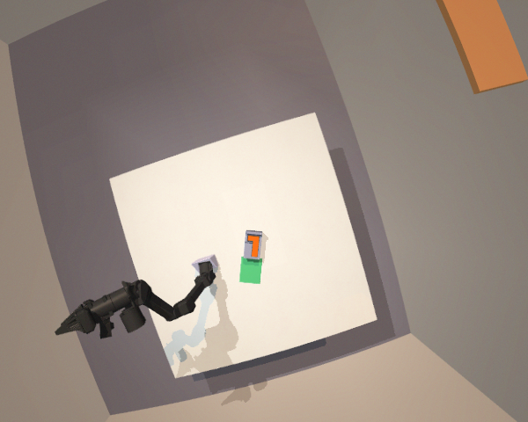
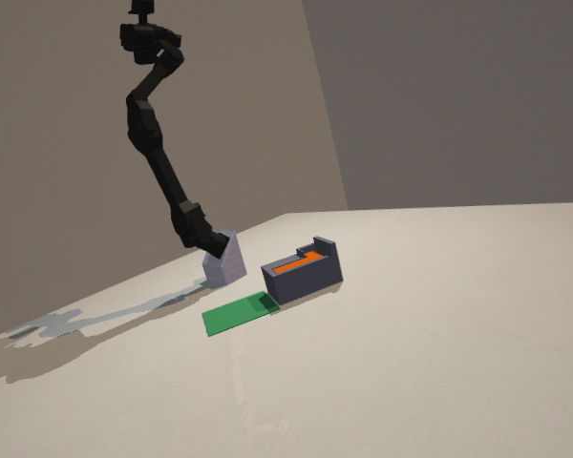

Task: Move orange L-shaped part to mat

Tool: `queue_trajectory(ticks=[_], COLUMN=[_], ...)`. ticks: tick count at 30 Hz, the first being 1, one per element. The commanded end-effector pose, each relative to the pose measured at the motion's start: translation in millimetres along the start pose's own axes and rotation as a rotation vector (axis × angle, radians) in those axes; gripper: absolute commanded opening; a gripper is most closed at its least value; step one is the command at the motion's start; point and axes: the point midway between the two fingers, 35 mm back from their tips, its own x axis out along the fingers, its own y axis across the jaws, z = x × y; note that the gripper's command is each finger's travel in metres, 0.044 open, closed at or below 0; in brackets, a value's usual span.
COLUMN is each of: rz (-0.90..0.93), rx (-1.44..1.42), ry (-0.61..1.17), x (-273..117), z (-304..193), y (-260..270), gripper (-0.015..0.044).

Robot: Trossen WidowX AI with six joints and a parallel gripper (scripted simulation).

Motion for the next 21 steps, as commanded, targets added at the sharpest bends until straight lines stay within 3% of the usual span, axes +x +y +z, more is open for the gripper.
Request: queue_trajectory(ticks=[1,9,21], rz=[-0.015,-0.311,-0.856], rx=[0.021,0.315,0.764], ry=[0.019,0.340,0.743], x=[-3,-91,-274], z=[-5,-94,-193], y=[-4,-70,-111], gripper=[0.0374,0.0180,0.0180])
